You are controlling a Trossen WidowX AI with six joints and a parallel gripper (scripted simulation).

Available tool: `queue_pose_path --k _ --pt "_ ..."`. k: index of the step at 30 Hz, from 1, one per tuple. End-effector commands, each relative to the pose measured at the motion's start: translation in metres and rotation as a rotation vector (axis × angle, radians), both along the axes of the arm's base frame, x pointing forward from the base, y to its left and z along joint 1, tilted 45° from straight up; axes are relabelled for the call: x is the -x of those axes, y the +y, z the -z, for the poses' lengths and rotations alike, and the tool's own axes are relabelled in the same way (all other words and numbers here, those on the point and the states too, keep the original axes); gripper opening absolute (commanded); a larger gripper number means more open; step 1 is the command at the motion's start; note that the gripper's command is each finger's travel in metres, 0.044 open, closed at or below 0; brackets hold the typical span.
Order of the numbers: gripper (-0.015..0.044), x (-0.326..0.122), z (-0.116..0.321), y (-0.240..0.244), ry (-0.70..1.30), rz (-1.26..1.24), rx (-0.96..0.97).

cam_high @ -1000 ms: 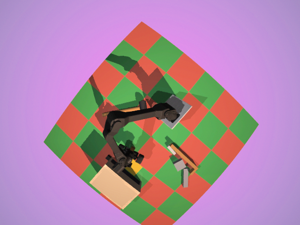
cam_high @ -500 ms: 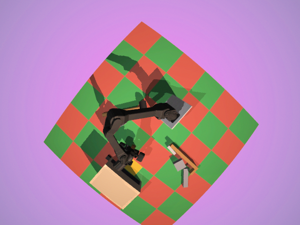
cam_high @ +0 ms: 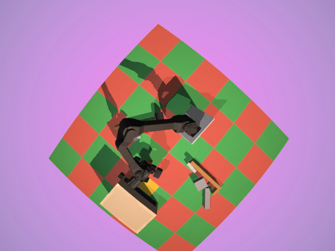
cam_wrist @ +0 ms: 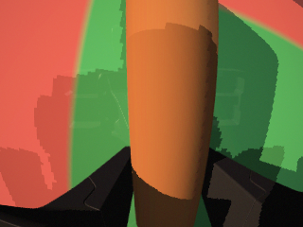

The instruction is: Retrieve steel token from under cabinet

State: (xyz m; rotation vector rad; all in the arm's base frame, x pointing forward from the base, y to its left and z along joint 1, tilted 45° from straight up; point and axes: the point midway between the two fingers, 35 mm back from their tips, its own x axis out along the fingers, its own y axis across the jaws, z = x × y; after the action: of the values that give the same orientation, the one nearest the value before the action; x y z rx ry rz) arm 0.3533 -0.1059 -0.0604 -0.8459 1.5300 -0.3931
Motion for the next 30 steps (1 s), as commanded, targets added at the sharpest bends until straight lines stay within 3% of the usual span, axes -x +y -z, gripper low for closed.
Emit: queue_pose_path --k 1,30 --pt "0.0 0.008 0.0 -0.002 0.01 -0.002 -0.001" --pt "0.0 0.036 -0.006 -0.011 0.012 -0.002 0.0"
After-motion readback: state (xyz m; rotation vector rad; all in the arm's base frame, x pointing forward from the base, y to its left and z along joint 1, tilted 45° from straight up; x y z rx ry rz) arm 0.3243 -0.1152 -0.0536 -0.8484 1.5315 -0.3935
